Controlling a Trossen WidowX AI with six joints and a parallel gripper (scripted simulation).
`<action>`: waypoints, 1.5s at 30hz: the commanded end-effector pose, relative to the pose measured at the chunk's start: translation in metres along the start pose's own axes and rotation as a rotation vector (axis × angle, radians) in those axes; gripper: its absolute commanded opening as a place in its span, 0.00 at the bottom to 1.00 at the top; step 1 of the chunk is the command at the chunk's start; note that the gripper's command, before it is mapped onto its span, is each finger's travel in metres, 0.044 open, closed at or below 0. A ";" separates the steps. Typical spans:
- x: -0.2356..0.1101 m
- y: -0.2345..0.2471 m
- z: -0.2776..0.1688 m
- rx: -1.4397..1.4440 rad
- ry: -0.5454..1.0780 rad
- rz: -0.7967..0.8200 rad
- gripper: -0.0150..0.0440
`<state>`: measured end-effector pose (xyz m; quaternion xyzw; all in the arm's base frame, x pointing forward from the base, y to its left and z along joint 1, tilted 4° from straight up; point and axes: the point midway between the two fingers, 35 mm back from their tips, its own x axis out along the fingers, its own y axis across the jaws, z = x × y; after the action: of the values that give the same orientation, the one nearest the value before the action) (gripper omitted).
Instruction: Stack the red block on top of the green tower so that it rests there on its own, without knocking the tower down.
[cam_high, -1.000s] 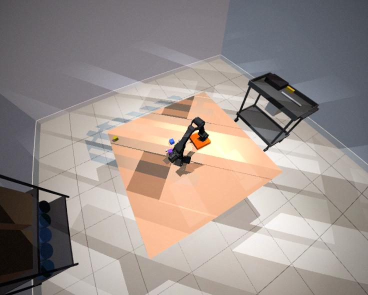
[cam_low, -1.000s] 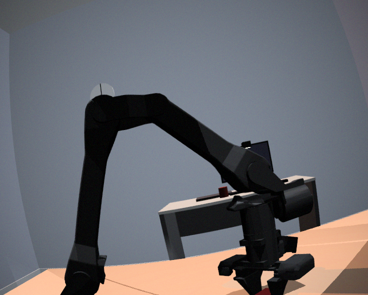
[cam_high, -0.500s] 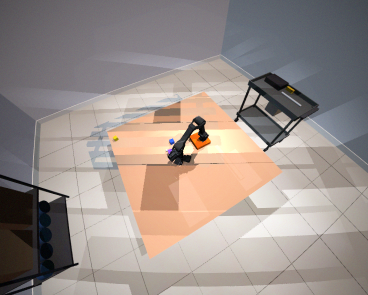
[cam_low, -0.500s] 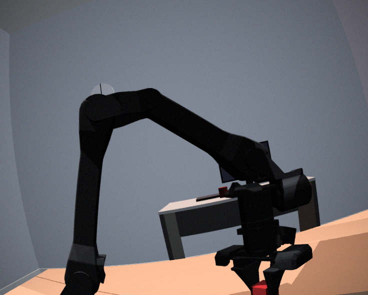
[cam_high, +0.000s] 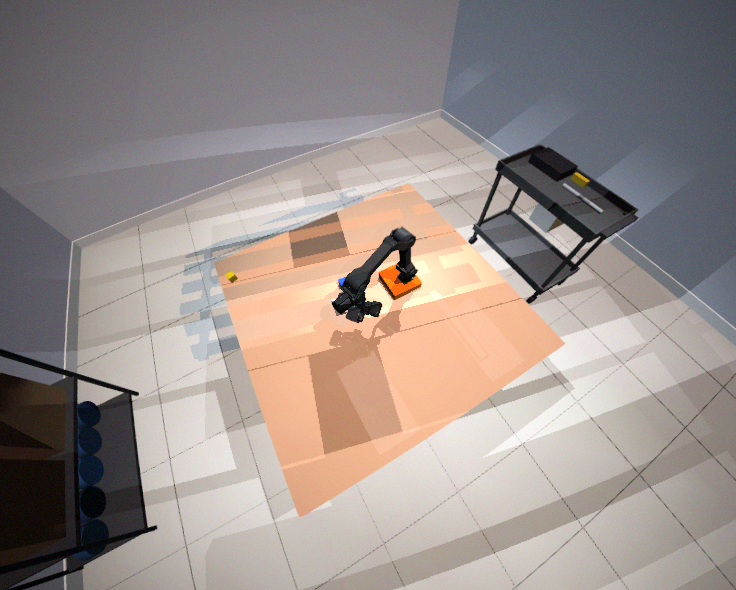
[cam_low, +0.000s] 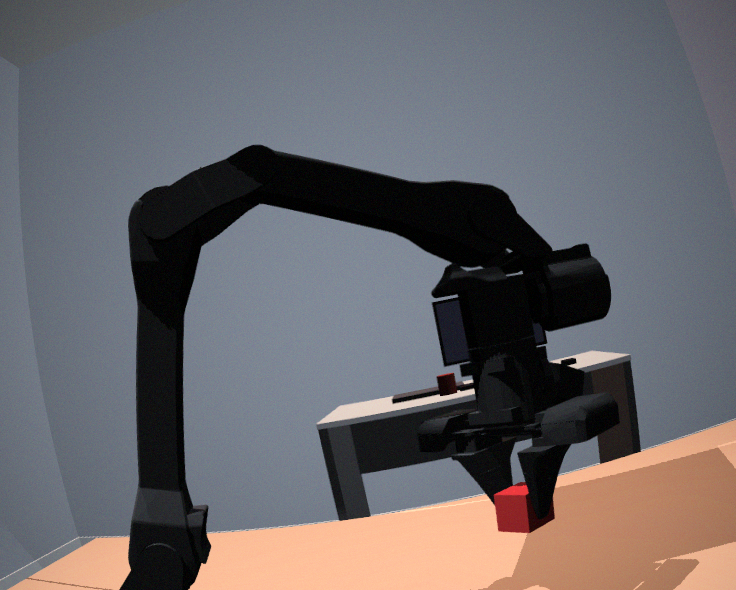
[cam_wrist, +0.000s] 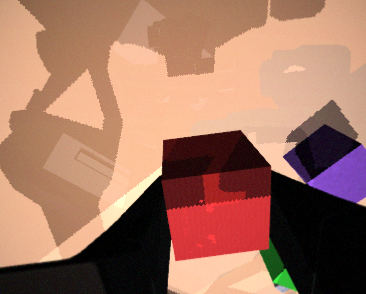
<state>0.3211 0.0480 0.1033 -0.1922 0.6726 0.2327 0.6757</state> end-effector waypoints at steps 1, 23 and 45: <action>-0.015 0.000 0.001 -0.004 -0.010 -0.002 0.25; -0.017 -0.050 -0.066 -0.004 -0.005 -0.007 0.25; 0.001 -0.075 -0.128 -0.004 0.000 -0.008 0.25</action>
<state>0.2597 -0.0854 0.0997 -0.1937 0.6703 0.2314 0.6780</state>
